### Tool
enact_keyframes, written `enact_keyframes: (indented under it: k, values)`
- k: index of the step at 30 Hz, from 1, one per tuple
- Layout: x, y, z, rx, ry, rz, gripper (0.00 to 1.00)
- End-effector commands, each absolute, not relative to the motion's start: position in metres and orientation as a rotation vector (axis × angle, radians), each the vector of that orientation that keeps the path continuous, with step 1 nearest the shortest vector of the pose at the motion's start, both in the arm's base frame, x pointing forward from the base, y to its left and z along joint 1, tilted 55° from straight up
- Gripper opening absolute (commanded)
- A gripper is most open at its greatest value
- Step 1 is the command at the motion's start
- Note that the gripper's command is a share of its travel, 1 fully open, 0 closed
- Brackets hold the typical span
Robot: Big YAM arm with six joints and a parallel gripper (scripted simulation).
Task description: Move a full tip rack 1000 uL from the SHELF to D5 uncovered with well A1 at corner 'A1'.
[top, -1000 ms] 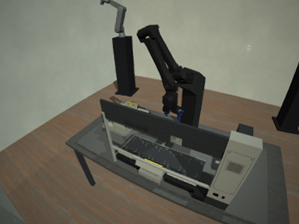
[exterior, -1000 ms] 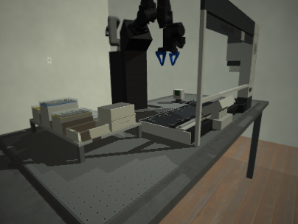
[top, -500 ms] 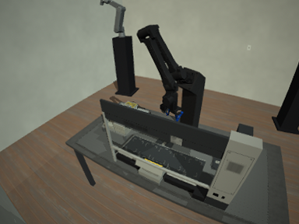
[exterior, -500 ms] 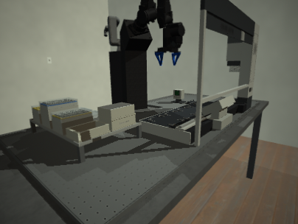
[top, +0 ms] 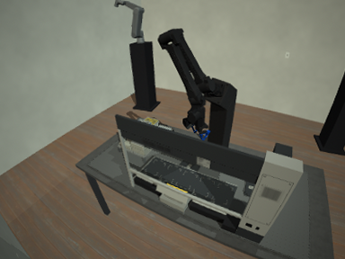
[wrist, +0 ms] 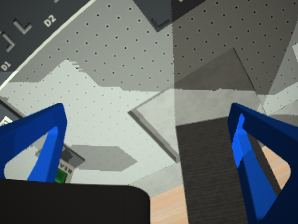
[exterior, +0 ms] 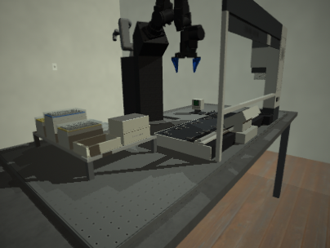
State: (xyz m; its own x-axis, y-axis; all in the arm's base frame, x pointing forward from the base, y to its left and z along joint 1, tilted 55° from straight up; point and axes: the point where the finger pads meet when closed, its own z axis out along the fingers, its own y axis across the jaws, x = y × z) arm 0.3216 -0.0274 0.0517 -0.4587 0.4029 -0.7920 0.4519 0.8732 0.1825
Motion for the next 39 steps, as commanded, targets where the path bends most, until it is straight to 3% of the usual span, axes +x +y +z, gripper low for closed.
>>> enact_keyframes:
  k: [1,39]
  values:
    - [0.322,-0.029,0.056,0.743,2.044,0.006,1.0]
    - [0.327,-0.033,0.049,1.321,1.759,0.333,1.0]
